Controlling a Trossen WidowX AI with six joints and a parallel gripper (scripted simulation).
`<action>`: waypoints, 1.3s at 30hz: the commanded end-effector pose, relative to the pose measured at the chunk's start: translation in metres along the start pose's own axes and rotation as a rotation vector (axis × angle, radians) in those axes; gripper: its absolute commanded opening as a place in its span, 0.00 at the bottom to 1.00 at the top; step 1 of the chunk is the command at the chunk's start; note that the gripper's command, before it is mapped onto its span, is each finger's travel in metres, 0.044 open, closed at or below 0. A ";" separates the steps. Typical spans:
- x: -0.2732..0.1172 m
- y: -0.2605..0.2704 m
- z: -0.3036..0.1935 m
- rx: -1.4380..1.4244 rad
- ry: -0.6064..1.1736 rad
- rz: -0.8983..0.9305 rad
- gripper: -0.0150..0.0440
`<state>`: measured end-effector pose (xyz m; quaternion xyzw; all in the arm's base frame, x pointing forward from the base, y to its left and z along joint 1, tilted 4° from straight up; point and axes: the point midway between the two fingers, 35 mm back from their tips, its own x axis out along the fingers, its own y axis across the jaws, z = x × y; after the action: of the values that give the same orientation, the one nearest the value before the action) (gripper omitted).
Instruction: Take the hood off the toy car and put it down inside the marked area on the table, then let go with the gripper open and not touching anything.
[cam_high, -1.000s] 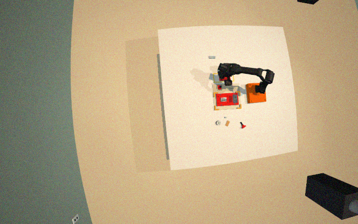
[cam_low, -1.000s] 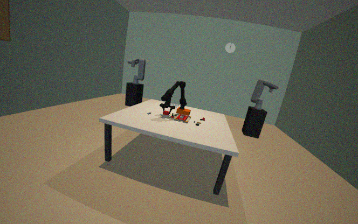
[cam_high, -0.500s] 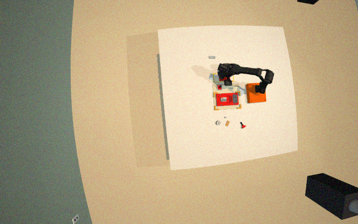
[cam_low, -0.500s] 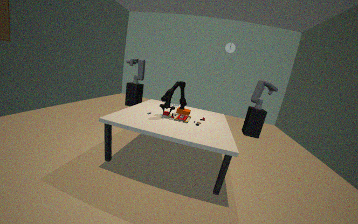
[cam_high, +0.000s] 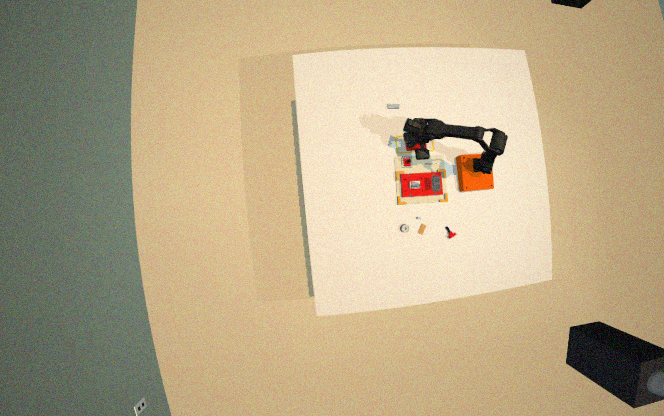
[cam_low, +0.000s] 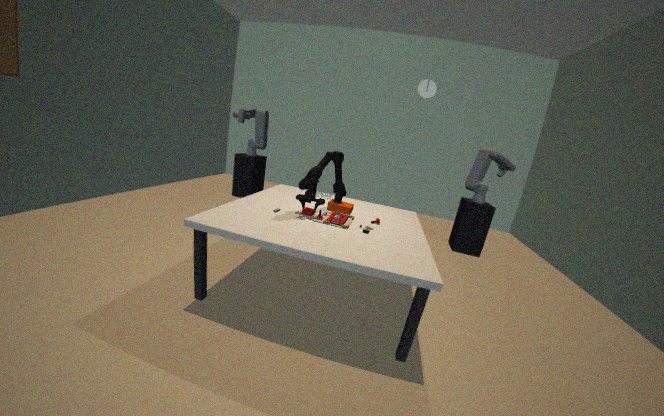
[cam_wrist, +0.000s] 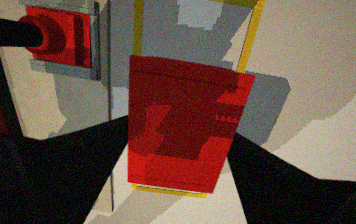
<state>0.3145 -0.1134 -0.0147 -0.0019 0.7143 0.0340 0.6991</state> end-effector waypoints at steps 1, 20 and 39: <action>0.003 0.000 -0.001 0.002 0.005 -0.001 0.25; 0.005 0.000 0.000 0.000 0.000 0.000 0.70; -0.068 0.001 0.001 0.000 0.010 -0.005 1.00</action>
<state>0.3210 -0.1164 0.0536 -0.0047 0.7107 0.0313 0.7028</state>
